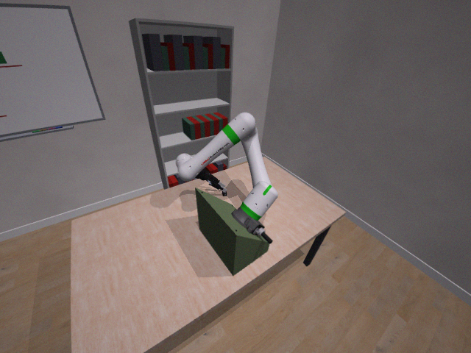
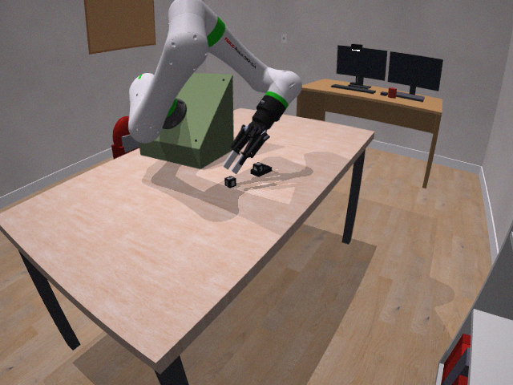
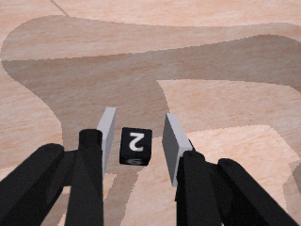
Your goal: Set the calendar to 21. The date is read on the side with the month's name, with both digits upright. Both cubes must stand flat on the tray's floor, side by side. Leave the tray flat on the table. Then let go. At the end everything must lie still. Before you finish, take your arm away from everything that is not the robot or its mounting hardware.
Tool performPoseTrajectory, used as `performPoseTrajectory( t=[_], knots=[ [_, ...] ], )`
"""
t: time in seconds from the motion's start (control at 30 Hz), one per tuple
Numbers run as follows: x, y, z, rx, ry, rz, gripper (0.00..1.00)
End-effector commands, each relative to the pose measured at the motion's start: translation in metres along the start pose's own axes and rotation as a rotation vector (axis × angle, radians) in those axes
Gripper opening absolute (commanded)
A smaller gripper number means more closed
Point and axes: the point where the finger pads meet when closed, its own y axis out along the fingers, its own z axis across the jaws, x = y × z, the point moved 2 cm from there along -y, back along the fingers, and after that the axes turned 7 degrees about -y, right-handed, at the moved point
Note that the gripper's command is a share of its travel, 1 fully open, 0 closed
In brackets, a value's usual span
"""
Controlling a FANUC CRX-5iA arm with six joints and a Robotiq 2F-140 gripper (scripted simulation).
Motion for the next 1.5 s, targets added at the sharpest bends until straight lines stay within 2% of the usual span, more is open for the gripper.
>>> performPoseTrajectory(
  t=[0.0,0.87,1.47],
  knots=[
    [0.004,0.004,-0.001,0.000,0.000,0.000,0.28],
    [0.030,0.030,-0.004,0.000,0.000,0.000,0.28],
    [0.035,0.035,-0.004,0.000,0.000,0.000,0.28]
  ],
)
